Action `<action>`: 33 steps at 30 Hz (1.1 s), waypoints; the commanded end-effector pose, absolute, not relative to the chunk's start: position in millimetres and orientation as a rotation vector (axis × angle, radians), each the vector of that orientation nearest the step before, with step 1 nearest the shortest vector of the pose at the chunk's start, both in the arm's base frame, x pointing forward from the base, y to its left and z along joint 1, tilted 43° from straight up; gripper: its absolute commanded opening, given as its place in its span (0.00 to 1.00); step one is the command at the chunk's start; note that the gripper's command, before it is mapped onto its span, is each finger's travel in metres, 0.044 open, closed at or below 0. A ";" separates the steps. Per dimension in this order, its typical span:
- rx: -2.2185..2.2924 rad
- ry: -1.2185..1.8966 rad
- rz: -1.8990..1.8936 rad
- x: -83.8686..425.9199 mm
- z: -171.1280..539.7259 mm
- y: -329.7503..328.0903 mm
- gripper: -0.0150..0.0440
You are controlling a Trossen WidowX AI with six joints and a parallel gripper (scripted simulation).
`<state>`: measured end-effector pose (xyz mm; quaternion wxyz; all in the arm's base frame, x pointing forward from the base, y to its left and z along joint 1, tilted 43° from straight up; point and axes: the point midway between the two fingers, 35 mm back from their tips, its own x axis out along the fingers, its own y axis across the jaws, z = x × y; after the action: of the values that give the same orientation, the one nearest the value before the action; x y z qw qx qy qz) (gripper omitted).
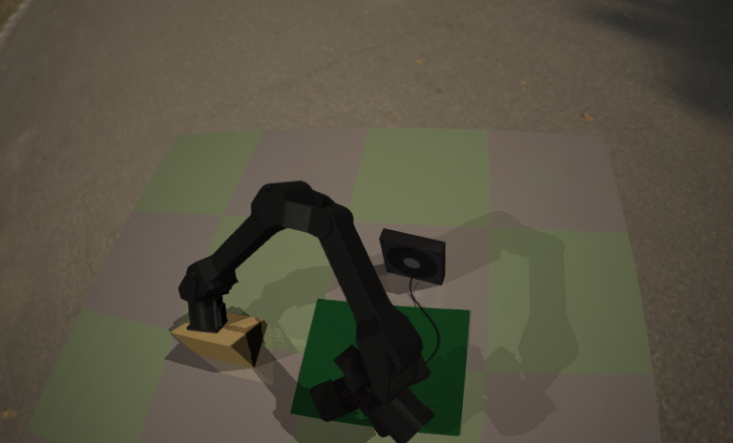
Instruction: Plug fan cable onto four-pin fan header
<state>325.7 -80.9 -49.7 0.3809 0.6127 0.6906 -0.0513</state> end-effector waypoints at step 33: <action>1.568 1.770 -0.135 320.2 -25.6 -102.7 0.25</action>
<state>320.5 -95.1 -33.5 0.3729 0.6158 0.6921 -0.0529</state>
